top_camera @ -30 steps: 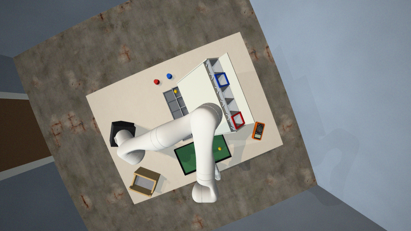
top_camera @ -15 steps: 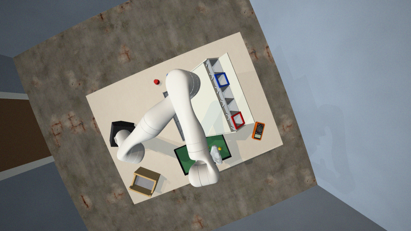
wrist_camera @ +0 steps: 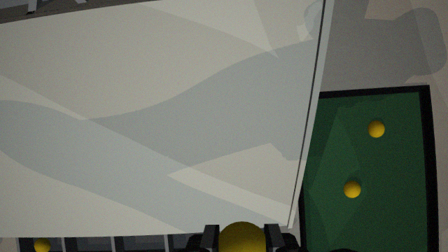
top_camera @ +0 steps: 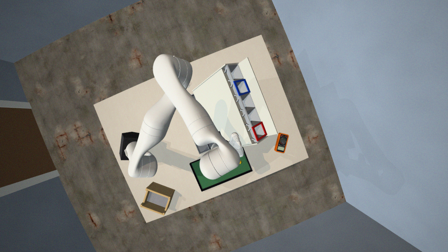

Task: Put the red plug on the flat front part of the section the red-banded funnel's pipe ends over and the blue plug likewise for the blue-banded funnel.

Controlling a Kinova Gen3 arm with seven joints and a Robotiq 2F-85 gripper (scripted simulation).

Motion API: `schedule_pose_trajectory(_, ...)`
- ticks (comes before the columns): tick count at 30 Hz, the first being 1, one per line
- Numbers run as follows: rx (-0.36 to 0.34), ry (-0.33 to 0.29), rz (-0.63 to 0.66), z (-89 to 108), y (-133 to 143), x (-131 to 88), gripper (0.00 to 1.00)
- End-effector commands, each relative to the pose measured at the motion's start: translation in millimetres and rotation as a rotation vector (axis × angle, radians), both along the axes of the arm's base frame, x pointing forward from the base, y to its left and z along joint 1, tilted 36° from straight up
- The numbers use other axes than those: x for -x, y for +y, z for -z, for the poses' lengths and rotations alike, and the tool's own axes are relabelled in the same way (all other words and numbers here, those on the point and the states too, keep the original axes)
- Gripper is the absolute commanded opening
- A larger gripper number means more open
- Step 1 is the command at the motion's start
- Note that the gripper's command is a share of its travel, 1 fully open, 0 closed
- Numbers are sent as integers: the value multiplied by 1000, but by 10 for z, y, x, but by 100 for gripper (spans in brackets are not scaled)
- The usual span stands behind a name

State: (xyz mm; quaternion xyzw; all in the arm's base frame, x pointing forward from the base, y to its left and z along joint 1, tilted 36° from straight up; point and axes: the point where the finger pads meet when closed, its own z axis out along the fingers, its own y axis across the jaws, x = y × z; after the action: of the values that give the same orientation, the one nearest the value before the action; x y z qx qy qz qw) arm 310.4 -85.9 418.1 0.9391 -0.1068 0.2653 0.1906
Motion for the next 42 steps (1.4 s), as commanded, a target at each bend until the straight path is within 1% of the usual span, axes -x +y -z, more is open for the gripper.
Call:
schedule_pose_trajectory(1,1,13,2,12,53,2,0)
schedule_pose_trajectory(2,-6,49,-46,-174,654,-150,0)
schedule_pose_trajectory(18,-6,49,-46,-174,654,-150,0)
schedule_pose_trajectory(19,-5,48,-45,-527,594,-760,0)
schedule_pose_trajectory(21,-5,48,-45,-552,596,-802,0)
schedule_pose_trajectory(22,-5,48,-45,-597,598,-886,0)
schedule_pose_trajectory(26,-5,48,-45,-870,573,-1372,0)
schedule_pose_trajectory(27,-5,48,-45,-924,556,-1454,0)
schedule_pose_trajectory(35,-5,48,-45,-924,556,-1454,0)
schedule_pose_trajectory(36,4,54,-61,-1021,546,-1602,0)
schedule_pose_trajectory(42,4,54,-61,-1021,546,-1602,0)
